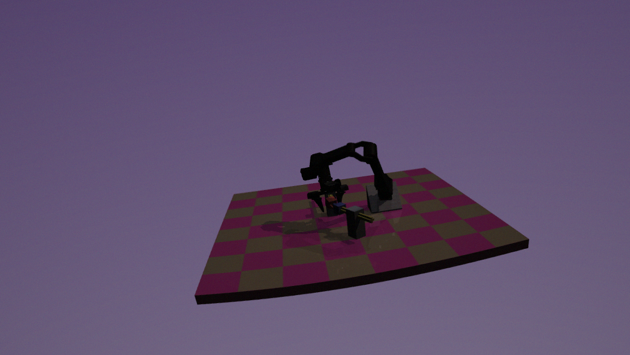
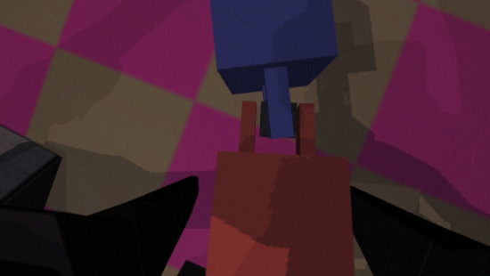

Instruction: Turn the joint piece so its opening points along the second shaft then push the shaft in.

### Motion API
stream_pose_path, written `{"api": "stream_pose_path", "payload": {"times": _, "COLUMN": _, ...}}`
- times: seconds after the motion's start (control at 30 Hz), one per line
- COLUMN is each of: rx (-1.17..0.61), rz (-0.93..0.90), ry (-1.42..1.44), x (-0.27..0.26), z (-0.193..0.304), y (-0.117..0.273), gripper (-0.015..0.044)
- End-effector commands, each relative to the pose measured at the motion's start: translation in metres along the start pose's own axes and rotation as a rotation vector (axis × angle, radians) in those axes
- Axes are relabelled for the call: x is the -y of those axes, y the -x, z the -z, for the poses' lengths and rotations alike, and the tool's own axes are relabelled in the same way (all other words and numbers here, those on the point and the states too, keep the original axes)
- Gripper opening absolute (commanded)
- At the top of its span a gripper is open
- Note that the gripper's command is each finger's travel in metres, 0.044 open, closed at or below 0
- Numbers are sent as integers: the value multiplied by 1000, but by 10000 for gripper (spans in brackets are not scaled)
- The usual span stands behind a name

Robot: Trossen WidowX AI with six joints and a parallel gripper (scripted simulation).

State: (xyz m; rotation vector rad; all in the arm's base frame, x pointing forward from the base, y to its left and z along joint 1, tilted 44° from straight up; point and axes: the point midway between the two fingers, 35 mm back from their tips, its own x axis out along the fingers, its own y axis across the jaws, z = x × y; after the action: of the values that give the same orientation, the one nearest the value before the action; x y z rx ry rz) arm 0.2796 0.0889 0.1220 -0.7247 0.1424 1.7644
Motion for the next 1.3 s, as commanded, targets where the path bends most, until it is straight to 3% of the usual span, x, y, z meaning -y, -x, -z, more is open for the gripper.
{"api": "stream_pose_path", "payload": {"times": 0.0, "rx": 0, "rz": 0, "ry": 0, "x": 0, "z": 0, "y": 0, "gripper": 440}}
{"api": "stream_pose_path", "payload": {"times": 0.37, "rx": -19, "rz": -7, "ry": 1, "x": -1, "z": 0, "y": 1, "gripper": 440}}
{"api": "stream_pose_path", "payload": {"times": 0.87, "rx": -461, "rz": -8, "ry": -2, "x": 1, "z": -11, "y": 27, "gripper": 440}}
{"api": "stream_pose_path", "payload": {"times": 1.27, "rx": -457, "rz": -5, "ry": -1, "x": 1, "z": -12, "y": 28, "gripper": 440}}
